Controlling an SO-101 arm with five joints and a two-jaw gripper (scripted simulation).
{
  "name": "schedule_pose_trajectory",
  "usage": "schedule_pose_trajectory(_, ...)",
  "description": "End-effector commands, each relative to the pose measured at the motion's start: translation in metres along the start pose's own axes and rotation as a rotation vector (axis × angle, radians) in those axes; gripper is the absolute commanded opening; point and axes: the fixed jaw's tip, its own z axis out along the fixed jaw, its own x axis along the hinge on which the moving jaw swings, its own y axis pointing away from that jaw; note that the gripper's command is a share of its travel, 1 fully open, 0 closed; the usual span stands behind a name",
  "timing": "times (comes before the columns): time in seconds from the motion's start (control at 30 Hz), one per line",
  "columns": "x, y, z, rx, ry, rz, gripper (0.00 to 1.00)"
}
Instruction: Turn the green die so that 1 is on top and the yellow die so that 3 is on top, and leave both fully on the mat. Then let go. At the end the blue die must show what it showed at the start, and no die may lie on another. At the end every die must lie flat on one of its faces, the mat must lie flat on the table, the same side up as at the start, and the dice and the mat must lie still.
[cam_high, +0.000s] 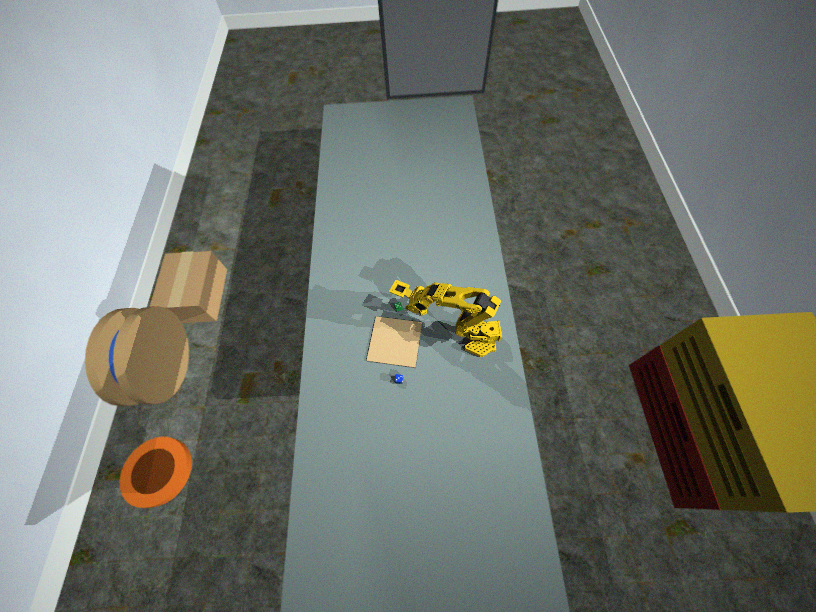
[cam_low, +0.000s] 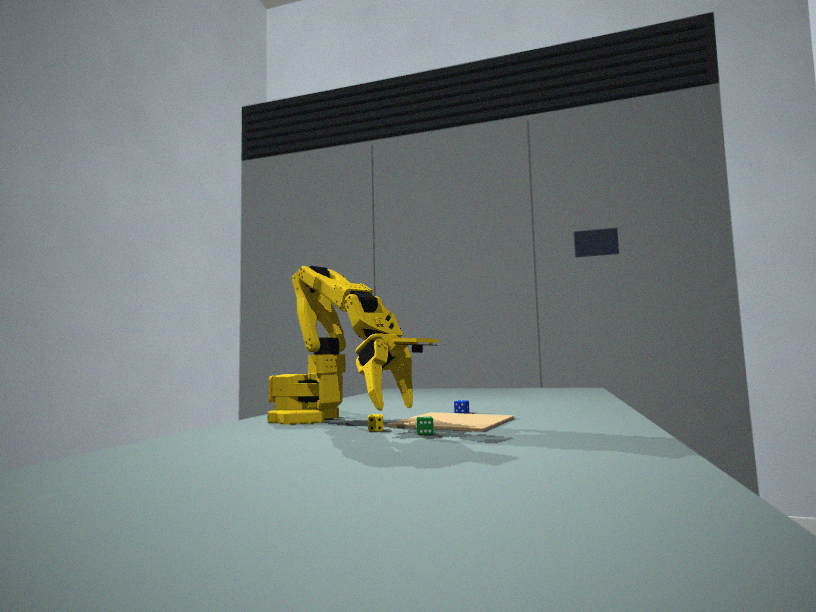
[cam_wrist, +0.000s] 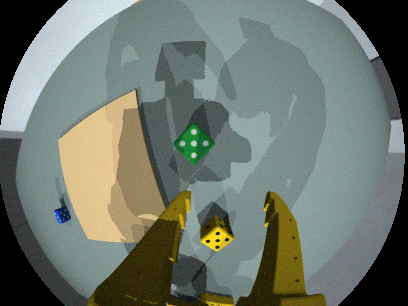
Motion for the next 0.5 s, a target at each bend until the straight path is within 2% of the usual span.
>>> schedule_pose_trajectory(0.0, -0.0123, 0.0021, -0.0031, -0.005, -0.052, -0.001, 0.28)
schedule_pose_trajectory(0.23, -0.0123, 0.0021, -0.0031, -0.005, -0.052, -0.001, 0.28)
schedule_pose_trajectory(0.27, -0.0203, 0.0066, -0.0063, -0.016, -0.085, -0.021, 0.28)
schedule_pose_trajectory(0.47, -0.0203, 0.0066, -0.0063, -0.016, -0.085, -0.021, 0.28)
